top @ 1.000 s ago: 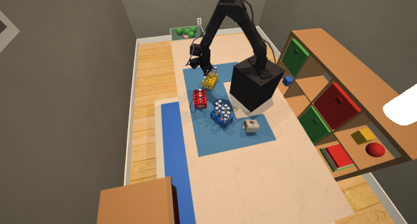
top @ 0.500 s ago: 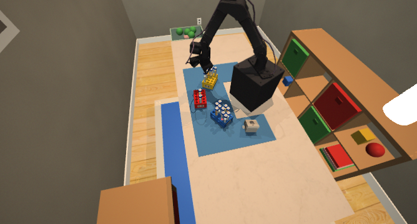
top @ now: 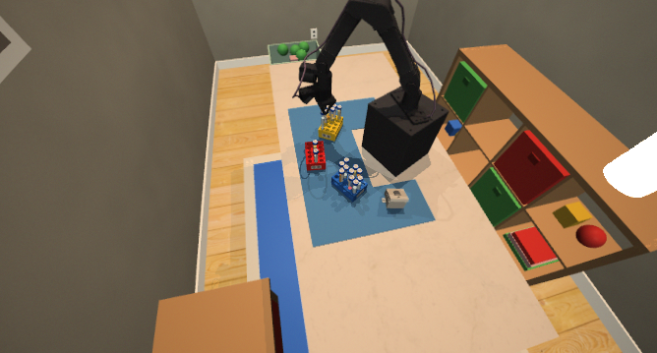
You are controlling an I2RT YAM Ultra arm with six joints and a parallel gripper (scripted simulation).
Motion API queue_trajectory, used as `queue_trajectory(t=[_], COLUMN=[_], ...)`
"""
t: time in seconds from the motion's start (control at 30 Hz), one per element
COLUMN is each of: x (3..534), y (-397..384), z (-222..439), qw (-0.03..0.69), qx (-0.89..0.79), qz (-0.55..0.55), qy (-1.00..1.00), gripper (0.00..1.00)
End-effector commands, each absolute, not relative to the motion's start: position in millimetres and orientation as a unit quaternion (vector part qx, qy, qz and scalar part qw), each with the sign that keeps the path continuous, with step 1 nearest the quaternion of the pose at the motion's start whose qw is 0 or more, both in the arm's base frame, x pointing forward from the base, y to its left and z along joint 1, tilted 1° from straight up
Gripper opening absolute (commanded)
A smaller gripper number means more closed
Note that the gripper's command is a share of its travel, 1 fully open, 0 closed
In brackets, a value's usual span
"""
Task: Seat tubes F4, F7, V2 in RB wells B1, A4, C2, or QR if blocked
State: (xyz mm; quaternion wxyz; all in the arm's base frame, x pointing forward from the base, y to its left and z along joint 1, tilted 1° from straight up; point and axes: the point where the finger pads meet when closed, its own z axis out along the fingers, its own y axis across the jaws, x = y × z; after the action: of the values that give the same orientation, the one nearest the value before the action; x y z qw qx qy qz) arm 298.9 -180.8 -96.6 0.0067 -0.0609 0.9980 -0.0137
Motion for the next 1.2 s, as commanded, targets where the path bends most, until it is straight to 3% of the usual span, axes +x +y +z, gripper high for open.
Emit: queue_trajectory(t=[0.0,1.17], x=[304.3,300.3], y=[-179.8,-183.7], z=[-83.0,-52.2], qw=[0.014,0.015], qx=[-0.060,-0.058], qz=[-0.015,-0.015], qy=[0.998,0.998], gripper=[0.00,0.00])
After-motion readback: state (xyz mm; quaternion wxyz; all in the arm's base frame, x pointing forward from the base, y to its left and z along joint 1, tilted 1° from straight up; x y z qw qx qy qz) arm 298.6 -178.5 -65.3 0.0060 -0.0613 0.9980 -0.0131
